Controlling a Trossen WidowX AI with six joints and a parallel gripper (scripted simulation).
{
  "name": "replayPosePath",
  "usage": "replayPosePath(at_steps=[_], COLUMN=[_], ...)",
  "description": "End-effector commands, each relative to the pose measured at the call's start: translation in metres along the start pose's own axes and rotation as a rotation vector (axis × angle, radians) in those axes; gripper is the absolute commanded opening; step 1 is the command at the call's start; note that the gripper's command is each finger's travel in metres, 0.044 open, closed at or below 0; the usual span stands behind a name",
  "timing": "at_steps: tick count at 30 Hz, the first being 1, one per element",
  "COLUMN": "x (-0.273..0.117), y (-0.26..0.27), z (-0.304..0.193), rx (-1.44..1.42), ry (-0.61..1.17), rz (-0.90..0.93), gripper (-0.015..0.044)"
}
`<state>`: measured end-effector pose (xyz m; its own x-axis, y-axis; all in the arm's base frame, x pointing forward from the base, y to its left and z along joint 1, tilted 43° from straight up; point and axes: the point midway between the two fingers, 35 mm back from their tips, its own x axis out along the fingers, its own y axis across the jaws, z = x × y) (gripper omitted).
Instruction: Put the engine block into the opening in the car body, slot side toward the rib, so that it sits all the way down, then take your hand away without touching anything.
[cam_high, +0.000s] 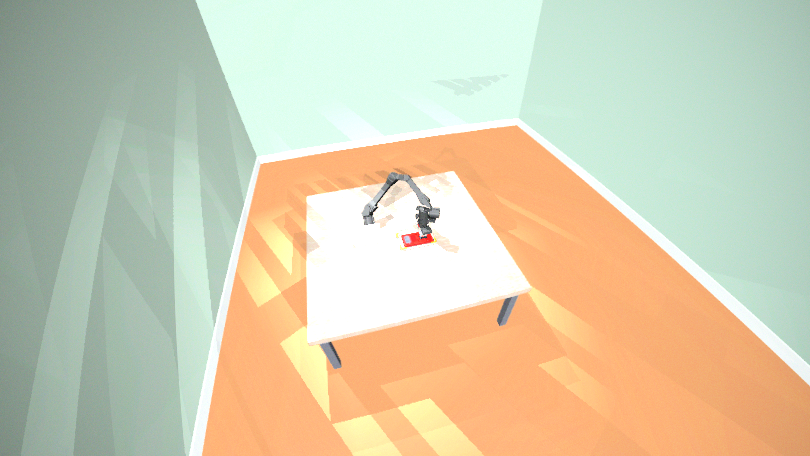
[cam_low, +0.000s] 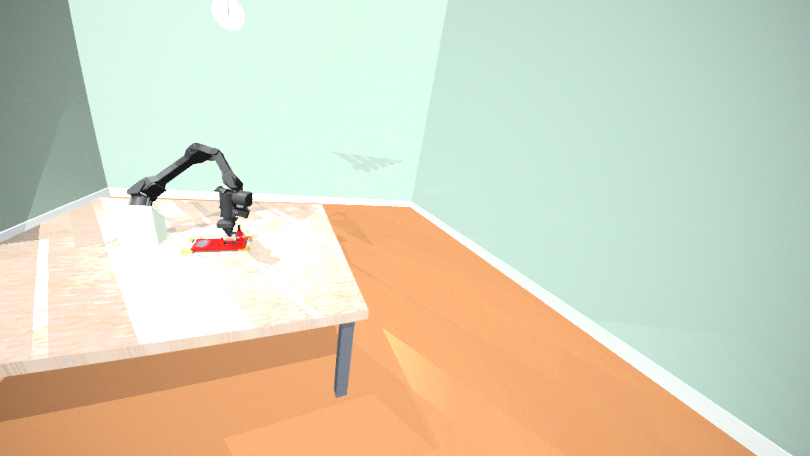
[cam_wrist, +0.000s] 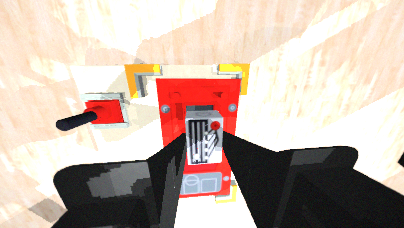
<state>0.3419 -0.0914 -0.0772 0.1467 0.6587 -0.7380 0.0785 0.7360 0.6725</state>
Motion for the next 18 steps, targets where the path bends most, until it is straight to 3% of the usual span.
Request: replayPosePath(at_steps=[1,18], x=[-0.0004,-0.0005], y=[-0.0011,-0.0007], z=[0.0001,-0.0009], rx=[0.006,0.116], ry=[0.001,0.001], rz=[-0.003,-0.003], gripper=[0.016,0.016])
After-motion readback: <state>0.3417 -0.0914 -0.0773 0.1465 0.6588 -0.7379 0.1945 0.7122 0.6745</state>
